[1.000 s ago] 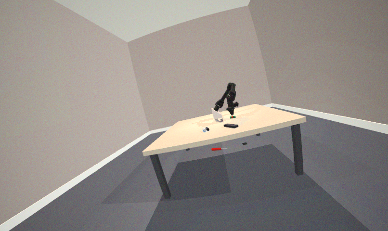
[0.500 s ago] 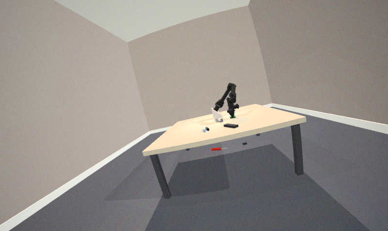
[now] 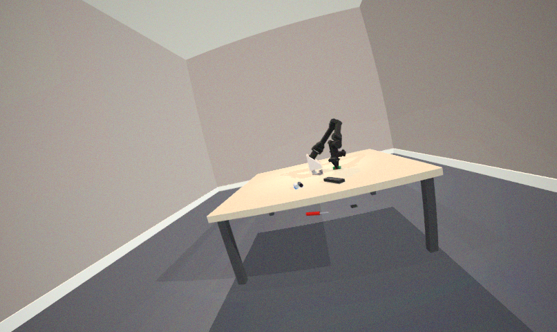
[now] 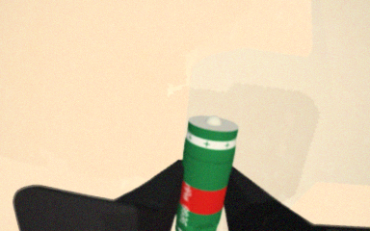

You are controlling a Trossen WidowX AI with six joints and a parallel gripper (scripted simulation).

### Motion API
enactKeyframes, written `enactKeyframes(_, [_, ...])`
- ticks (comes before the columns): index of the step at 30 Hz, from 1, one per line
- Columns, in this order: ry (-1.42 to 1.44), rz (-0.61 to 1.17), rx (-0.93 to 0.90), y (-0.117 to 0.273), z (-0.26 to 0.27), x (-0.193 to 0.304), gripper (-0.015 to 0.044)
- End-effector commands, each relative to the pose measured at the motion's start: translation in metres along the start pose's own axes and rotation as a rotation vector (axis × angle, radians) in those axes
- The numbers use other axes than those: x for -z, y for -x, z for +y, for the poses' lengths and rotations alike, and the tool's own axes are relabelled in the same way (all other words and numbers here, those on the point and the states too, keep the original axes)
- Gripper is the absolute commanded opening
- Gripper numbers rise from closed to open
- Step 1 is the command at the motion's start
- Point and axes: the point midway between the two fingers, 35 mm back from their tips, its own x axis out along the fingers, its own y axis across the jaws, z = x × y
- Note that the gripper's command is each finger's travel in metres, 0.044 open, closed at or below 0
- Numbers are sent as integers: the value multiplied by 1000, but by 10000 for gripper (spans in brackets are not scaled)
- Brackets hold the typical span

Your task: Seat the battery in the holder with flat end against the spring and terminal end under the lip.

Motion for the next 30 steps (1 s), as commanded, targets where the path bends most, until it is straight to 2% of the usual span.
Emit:
enactKeyframes(1, [-8, 6, -1, -1, 0, 2, 86])
enactKeyframes(4, [-8, 7, -1, 4, -1, 2, 86])
enactKeyframes(10, [-8, 9, 0, 47, -1, 2, 86])
enactKeyframes(17, [-29, 11, 2, 49, -5, 6, 86])
enactKeyframes(30, [-441, 26, 23, 70, -78, 98, 86])
